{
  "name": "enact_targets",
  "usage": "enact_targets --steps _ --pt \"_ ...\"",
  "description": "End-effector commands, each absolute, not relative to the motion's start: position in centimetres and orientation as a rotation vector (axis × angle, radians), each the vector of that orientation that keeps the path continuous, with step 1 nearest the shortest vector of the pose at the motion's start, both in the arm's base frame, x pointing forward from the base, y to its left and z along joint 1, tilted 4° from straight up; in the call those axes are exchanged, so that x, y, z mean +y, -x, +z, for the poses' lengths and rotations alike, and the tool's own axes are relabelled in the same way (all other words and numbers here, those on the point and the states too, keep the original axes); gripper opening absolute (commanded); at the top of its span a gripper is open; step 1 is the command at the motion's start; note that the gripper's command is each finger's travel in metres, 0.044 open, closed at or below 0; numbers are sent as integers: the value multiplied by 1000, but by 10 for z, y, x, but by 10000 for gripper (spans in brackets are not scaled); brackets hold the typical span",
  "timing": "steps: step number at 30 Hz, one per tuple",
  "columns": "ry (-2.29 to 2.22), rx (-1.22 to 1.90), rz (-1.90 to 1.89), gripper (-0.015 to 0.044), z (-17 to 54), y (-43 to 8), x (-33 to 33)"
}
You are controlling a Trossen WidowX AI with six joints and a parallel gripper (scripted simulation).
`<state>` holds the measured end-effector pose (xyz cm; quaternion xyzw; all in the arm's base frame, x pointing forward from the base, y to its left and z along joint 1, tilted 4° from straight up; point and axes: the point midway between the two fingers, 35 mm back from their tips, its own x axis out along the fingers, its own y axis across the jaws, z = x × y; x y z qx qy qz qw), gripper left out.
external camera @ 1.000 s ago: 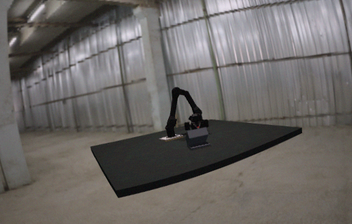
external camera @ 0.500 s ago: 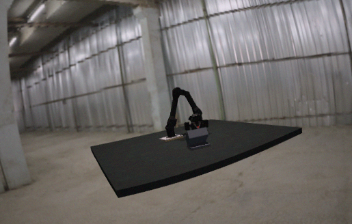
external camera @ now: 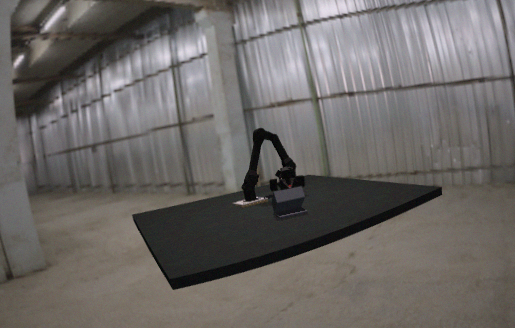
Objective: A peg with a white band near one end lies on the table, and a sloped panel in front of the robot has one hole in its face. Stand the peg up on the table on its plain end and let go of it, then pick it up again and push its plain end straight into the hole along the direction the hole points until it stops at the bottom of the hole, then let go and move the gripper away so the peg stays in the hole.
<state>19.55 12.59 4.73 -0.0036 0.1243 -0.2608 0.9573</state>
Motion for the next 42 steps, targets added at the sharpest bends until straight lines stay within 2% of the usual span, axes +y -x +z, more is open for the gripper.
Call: enact_targets --steps 1,21,22,25,42 --pt "7 253 -530 50 46 -194 126" --pt "24 234 -511 50 45 -191 127" --pt "25 232 -509 56 47 -192 128" --pt "26 232 -508 130 47 -192 128" --pt "26 232 -508 130 47 -192 128"
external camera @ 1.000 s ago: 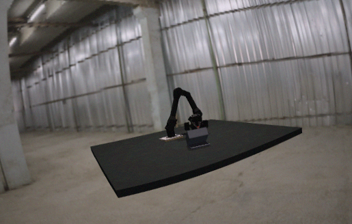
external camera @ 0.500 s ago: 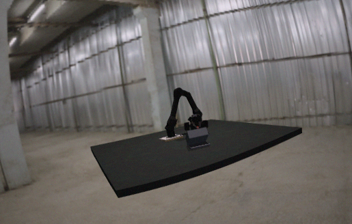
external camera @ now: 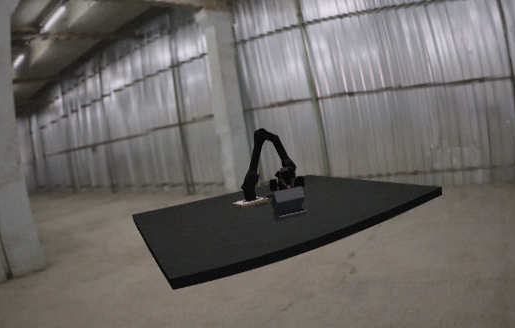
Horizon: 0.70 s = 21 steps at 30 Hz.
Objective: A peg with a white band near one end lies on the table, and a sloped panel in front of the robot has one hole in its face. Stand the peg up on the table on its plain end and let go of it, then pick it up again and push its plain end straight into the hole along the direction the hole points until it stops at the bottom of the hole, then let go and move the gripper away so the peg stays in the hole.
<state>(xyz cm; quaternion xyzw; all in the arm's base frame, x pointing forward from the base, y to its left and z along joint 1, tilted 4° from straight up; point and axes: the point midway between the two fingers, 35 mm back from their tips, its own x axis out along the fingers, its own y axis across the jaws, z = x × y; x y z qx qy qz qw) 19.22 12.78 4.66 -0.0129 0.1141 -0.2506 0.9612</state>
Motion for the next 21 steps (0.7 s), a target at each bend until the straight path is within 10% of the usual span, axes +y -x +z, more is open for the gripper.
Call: enact_targets --steps 1,7,21 --pt "26 232 -508 130 47 -192 128" --pt "26 232 -508 130 47 -192 128" --pt "26 232 -508 440 47 -192 128"
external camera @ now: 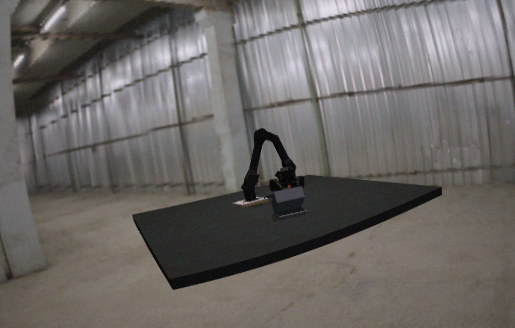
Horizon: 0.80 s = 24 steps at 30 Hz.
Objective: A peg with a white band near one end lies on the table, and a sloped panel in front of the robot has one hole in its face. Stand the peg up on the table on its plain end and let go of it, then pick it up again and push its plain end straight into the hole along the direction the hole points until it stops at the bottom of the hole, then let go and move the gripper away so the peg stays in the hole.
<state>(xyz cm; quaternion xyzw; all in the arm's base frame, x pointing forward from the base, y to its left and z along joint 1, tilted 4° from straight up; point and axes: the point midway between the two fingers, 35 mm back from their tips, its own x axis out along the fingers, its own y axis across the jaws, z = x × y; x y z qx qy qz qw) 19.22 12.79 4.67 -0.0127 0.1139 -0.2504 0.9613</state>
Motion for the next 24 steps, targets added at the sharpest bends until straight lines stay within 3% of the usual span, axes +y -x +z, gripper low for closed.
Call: enact_targets --steps 1,6,17,24 --pt "26 232 -508 440 47 -192 128" --pt "33 235 -505 440 55 -194 131" --pt "143 269 -460 440 205 -203 126" --pt "145 274 -463 440 207 -203 125"
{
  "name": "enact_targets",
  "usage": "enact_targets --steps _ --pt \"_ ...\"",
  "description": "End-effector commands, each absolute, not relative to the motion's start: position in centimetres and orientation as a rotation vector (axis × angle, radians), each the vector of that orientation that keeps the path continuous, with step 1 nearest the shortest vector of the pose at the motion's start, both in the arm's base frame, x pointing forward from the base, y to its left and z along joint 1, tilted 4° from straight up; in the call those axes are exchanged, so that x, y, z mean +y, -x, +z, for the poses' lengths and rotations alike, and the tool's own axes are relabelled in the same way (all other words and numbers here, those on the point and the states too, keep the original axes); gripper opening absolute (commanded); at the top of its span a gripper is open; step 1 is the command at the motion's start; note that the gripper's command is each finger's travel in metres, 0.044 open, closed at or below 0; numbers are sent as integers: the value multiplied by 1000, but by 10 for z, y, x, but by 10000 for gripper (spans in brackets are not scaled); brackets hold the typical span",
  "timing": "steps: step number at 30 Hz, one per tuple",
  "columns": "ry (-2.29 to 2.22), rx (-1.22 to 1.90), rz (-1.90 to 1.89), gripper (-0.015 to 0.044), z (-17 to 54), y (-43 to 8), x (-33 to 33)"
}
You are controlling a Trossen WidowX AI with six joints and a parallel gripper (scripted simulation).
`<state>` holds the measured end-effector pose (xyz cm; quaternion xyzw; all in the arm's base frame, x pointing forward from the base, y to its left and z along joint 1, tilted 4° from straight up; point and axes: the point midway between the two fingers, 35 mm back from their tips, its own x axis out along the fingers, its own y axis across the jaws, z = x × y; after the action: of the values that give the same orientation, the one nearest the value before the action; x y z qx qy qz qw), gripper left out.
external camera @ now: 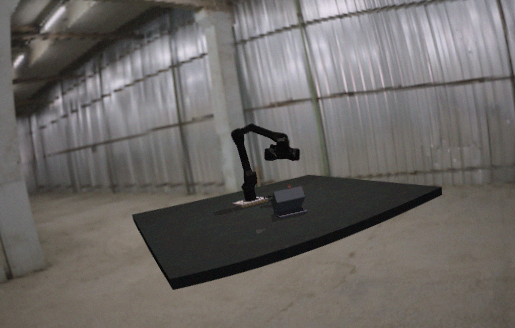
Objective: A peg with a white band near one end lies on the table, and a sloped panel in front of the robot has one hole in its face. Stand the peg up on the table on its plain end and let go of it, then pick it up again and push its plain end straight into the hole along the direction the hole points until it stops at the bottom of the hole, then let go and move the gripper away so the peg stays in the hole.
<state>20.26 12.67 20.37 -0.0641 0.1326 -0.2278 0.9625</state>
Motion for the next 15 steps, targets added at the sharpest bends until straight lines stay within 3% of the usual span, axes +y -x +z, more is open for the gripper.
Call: enact_targets --steps 1,15 --pt "145 287 -473 440 206 -203 123" --pt "103 697 -696 440 167 -204 92"
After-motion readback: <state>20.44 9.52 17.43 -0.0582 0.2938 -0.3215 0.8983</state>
